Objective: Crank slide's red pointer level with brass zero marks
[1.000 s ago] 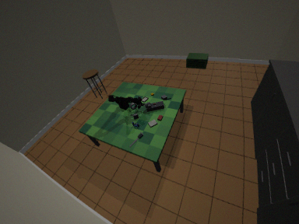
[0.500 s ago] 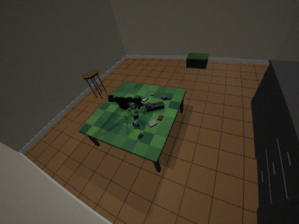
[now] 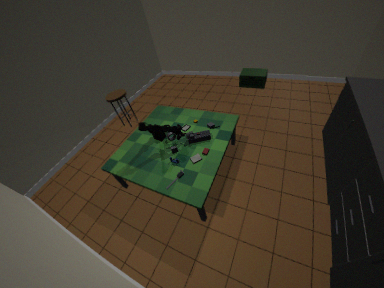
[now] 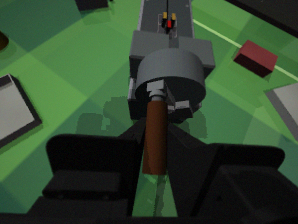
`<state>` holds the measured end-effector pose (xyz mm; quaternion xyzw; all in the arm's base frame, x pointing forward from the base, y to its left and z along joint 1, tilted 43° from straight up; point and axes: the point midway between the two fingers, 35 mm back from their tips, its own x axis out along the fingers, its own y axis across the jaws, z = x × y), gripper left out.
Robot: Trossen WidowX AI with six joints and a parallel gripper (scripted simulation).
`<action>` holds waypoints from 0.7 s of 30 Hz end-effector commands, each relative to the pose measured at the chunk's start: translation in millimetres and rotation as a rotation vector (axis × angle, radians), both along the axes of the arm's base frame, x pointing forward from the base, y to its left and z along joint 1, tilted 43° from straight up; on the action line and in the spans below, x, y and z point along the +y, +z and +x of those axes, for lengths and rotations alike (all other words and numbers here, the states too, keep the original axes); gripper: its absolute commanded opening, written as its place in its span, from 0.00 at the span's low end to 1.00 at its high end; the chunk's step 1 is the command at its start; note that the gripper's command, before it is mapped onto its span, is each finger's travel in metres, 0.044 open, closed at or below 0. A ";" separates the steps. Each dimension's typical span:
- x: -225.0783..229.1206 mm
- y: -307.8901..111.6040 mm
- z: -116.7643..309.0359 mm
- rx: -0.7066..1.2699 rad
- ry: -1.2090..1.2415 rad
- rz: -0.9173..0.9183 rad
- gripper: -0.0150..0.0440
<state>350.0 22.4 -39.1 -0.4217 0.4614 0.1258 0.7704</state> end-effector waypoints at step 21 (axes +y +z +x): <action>-3.3 10.2 6.3 -0.023 -0.004 -0.002 0.25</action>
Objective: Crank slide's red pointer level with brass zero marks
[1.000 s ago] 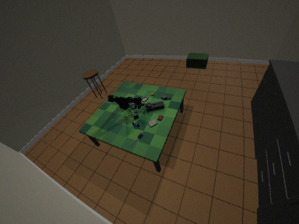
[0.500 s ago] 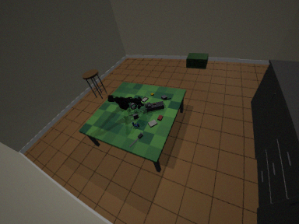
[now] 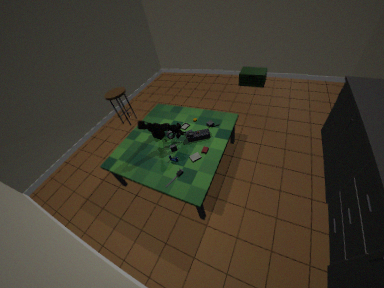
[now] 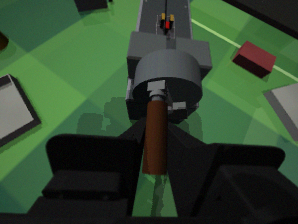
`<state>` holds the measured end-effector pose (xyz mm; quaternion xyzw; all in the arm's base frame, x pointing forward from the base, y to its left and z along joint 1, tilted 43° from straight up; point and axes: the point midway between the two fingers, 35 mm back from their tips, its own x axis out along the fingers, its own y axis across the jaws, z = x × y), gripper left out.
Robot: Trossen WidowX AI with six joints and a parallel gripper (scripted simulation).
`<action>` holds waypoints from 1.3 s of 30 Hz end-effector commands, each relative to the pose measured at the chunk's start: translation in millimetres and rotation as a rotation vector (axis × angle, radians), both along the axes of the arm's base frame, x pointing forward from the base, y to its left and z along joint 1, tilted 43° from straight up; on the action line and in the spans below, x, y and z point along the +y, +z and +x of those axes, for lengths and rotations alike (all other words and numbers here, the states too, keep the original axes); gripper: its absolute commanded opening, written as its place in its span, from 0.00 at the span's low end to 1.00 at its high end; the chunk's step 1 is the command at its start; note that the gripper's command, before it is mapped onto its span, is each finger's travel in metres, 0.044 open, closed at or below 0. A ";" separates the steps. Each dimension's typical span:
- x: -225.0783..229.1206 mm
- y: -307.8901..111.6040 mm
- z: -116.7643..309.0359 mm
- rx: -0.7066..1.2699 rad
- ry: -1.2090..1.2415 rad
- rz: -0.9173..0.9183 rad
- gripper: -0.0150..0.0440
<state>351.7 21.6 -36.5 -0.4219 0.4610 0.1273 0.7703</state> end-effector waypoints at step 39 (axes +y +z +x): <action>-4.9 9.7 6.9 -0.024 -0.007 -0.003 0.25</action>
